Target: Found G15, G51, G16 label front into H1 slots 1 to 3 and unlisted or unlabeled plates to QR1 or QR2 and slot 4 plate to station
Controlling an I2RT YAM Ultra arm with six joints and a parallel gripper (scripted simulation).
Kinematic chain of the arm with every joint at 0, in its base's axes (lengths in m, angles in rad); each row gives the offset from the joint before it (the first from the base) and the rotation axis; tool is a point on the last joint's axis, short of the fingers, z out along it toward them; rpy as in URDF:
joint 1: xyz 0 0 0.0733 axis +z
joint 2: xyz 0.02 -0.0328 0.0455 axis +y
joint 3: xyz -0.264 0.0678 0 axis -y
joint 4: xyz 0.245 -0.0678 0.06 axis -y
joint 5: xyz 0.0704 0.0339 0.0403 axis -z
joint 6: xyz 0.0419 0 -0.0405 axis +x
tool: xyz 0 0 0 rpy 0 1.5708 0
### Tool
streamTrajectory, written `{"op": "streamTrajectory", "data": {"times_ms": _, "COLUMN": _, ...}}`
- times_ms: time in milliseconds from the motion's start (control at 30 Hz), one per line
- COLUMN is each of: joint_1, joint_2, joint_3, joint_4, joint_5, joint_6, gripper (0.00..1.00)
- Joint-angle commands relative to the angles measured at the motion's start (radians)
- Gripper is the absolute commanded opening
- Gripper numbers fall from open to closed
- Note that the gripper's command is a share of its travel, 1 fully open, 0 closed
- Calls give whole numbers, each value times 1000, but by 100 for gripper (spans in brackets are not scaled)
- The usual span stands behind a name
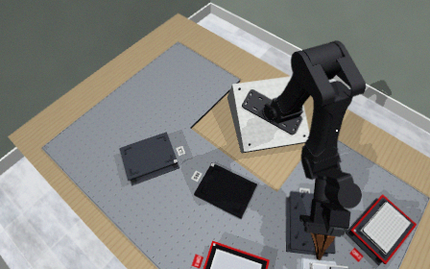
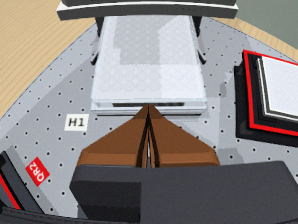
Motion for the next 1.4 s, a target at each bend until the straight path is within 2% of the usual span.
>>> {"op": "streamTrajectory", "data": {"times_ms": 0, "joint_1": -2, "joint_2": -3, "joint_3": 13, "joint_4": -11, "joint_5": -2, "joint_6": -1, "gripper": 0}}
{"op": "streamTrajectory", "data": {"times_ms": 1367, "joint_1": -40, "joint_2": 54, "joint_3": 105, "joint_4": -44, "joint_5": -39, "joint_6": -7, "gripper": 0}}
